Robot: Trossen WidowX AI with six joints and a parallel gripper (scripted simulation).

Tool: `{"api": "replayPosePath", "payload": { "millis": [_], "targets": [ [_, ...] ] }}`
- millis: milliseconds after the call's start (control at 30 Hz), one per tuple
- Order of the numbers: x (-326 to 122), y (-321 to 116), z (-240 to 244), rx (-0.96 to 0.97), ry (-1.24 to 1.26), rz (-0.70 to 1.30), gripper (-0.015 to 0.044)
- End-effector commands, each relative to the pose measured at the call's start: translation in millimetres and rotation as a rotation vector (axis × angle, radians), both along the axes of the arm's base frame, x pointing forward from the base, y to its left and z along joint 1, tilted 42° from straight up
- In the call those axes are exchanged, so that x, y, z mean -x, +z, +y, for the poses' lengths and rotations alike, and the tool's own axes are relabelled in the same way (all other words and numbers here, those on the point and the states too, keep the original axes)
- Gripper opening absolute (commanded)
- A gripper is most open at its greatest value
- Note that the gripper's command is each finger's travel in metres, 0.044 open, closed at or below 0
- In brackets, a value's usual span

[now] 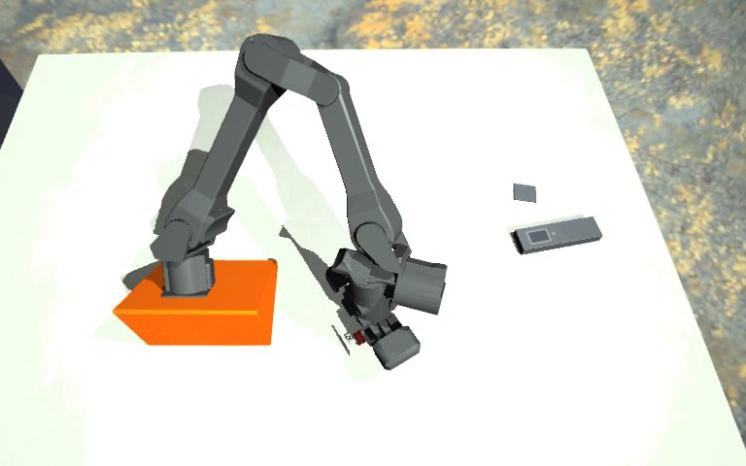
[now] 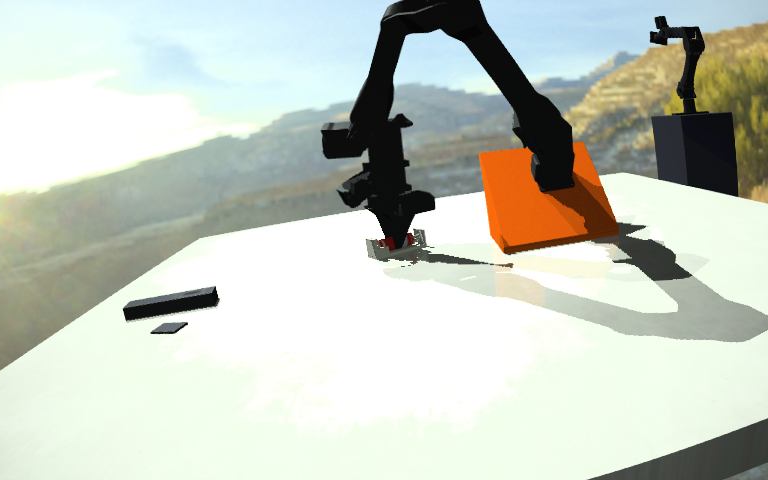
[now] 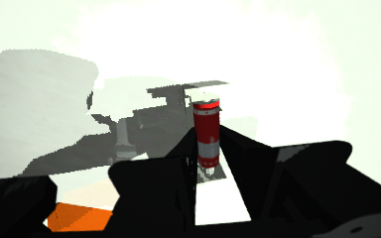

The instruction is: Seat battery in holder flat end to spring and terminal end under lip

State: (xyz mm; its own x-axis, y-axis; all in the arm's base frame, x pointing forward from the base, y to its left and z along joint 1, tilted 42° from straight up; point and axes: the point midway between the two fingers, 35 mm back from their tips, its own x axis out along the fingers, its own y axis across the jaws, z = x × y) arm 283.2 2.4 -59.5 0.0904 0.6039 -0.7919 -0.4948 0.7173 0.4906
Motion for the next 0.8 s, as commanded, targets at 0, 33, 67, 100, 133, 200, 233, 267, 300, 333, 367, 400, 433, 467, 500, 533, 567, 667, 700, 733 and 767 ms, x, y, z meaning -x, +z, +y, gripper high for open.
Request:
{"api": "replayPosePath", "payload": {
  "millis": [0, 33, 67, 100, 133, 200, 233, 267, 300, 333, 367, 400, 433, 467, 500, 533, 567, 667, 700, 733, 767],
  "targets": [
    [-2.5, 1.4, 2.1, 0.002, 0.000, 0.009, 0.0072],
    [-3.8, 2.0, 2.6, 0.002, -0.001, 0.008, 0.0072],
    [-5.0, 2.6, 3.1, 0.002, -0.001, 0.007, 0.0072],
    [-6.0, 3.0, 3.4, 0.002, -0.002, 0.006, 0.0072],
    [-6.6, 3.3, 3.6, 0.002, -0.002, 0.006, 0.0072],
    [-6.8, 3.4, 3.7, 0.002, -0.003, 0.005, 0.0072],
    [-6.8, 3.3, 3.7, 0.003, -0.003, 0.005, 0.0072],
    [-6.7, 3.3, 3.7, 0.003, -0.003, 0.005, 0.0072],
    [-6.6, 3.2, 3.7, 0.003, -0.003, 0.005, 0.0072],
    [-6.6, 3.3, 3.6, 0.003, -0.004, 0.004, 0.0072],
    [-6.7, 3.3, 3.6, 0.003, -0.004, 0.004, 0.0072],
    [-6.7, 3.3, 3.6, 0.003, -0.004, 0.004, 0.0072],
    [-6.7, 3.4, 3.6, 0.003, -0.004, 0.003, 0.0072],
    [-6.7, 3.4, 3.6, 0.003, -0.004, 0.003, 0.0072],
    [-6.7, 3.4, 3.6, 0.003, -0.004, 0.003, 0.0072],
    [-6.7, 3.4, 3.6, 0.003, -0.004, 0.003, 0.0098],
    [-6.7, 3.4, 3.6, 0.003, -0.004, 0.003, 0.0124],
    [-6.7, 3.4, 3.6, 0.003, -0.004, 0.003, 0.0174],
    [-6.7, 3.6, 3.3, 0.003, -0.004, 0.003, 0.0174],
    [-6.7, 4.2, 2.7, 0.003, -0.003, 0.003, 0.0174],
    [-6.7, 5.1, 1.9, 0.003, -0.003, 0.003, 0.0174]
  ]
}}
